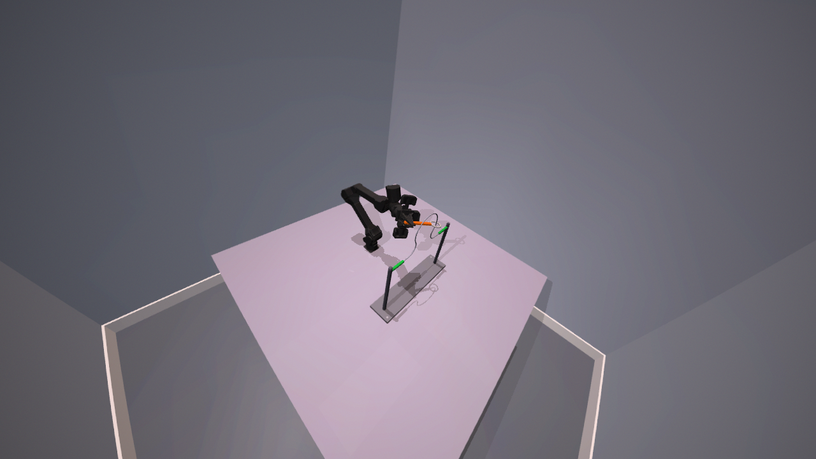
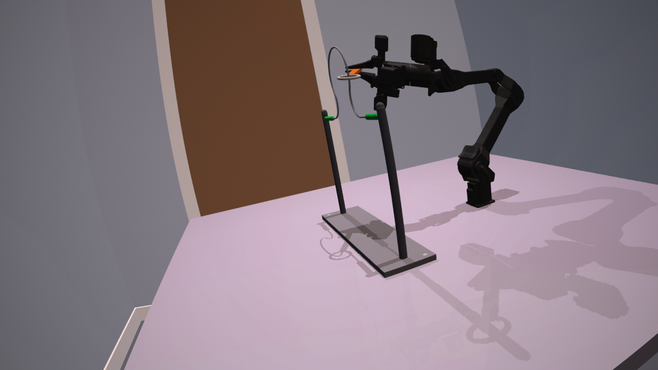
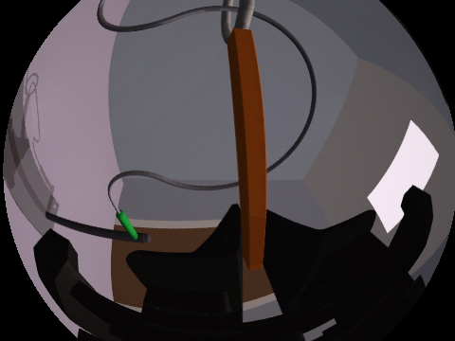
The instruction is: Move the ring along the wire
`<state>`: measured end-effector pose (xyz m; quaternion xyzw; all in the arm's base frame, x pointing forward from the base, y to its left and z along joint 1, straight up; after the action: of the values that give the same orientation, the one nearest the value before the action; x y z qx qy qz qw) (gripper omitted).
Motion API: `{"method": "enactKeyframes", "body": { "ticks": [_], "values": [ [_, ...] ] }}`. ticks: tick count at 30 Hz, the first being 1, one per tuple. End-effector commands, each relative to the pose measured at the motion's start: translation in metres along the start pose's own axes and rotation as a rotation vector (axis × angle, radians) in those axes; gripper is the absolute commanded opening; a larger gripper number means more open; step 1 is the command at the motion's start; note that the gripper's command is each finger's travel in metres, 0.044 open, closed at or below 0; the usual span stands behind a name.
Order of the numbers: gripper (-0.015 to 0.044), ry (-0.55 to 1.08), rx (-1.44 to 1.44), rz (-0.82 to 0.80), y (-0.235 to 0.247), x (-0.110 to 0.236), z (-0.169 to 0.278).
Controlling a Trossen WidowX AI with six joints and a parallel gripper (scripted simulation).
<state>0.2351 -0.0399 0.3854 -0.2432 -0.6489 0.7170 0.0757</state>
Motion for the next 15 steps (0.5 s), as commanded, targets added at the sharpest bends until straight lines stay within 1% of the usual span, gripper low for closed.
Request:
{"method": "enactKeyframes", "body": {
  "ticks": [1,15],
  "values": [
    [-0.015,-0.011,0.046,0.017,0.0025,0.0001,-0.0005],
    [-0.015,-0.028,0.131,0.064,0.0037,-0.0002,0.0005]
  ]
}}
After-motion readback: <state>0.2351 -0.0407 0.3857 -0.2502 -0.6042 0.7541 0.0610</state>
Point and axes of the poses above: the point midway between the two fingers, 35 mm back from their tips, its own x axis back along the fingers, its own y axis across the jaws, z = x × y, the point moved 3 cm from there along x, back along the fingers, and after that the axes turned 8 degrees about -x, right-handed, at the moved point
